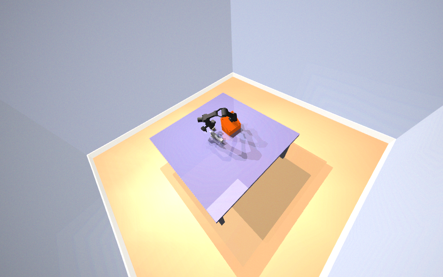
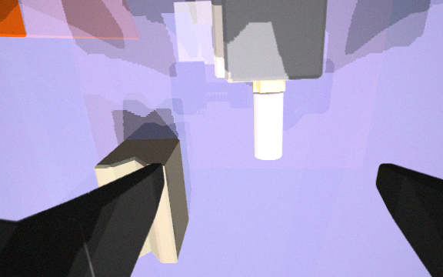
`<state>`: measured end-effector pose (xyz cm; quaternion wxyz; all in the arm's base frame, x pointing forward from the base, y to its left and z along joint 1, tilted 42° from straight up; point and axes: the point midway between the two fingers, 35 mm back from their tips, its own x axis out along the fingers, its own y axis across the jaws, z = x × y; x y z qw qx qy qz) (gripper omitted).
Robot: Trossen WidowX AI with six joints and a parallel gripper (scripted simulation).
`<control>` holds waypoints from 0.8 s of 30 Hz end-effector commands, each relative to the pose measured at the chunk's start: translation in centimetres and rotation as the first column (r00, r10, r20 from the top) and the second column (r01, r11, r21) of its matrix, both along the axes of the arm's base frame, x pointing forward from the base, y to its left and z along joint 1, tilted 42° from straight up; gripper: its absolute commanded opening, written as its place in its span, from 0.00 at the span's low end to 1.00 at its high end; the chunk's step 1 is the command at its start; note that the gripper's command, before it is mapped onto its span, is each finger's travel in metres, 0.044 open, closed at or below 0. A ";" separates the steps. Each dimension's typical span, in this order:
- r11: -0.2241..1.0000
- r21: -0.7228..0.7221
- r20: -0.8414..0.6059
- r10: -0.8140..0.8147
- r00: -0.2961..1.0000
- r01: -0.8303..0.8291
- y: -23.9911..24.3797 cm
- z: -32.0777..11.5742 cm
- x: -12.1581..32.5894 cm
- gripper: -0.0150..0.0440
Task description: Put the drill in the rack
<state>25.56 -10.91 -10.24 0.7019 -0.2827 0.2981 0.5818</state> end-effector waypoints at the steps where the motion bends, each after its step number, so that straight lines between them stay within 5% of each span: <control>1: 1.000 -0.010 0.017 0.014 1.000 -0.014 -0.2 -0.2 0.1 1.00; 24: 1.000 -0.010 0.016 0.014 1.000 -0.013 1.7 -1.5 0.6 1.00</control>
